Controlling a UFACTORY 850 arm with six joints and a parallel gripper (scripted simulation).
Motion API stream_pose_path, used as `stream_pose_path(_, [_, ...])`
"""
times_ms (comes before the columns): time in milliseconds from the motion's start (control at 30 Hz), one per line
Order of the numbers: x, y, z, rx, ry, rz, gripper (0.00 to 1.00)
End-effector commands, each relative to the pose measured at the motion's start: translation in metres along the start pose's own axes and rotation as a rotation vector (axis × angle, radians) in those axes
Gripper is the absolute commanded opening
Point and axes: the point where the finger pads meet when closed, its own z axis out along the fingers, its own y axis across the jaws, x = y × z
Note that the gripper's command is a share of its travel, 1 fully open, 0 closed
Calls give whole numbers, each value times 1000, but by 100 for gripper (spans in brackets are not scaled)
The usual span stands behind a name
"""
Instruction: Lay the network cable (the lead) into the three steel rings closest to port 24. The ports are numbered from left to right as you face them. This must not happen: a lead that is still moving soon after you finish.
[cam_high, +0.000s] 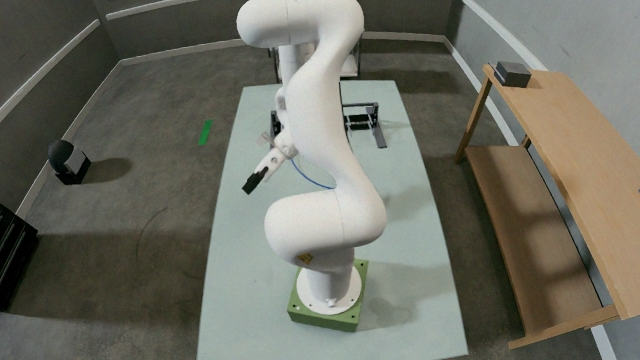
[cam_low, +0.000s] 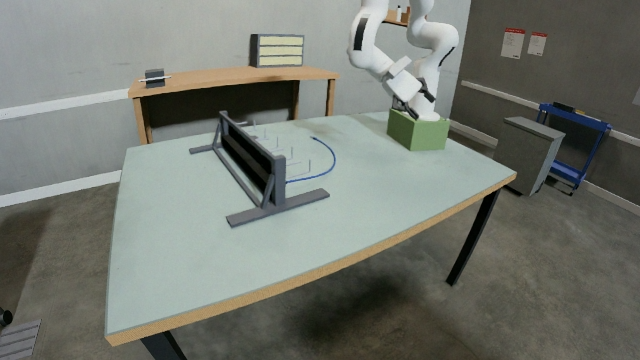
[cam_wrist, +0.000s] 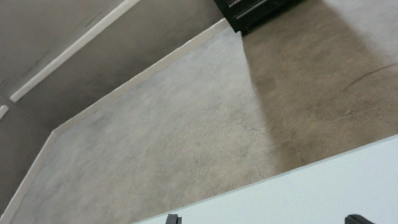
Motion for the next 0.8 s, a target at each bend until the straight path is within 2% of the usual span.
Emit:
stream_pose_path(0, [1, 2, -2, 0, -7, 11, 100])
stream_pose_path(300, [1, 9, -13, -3, -51, 77, 100])
stream_pose_path(433, [2, 18, -25, -14, -98, 147, 100])
stream_pose_path(767, [3, 33, -47, -51, -174, 264, 100])
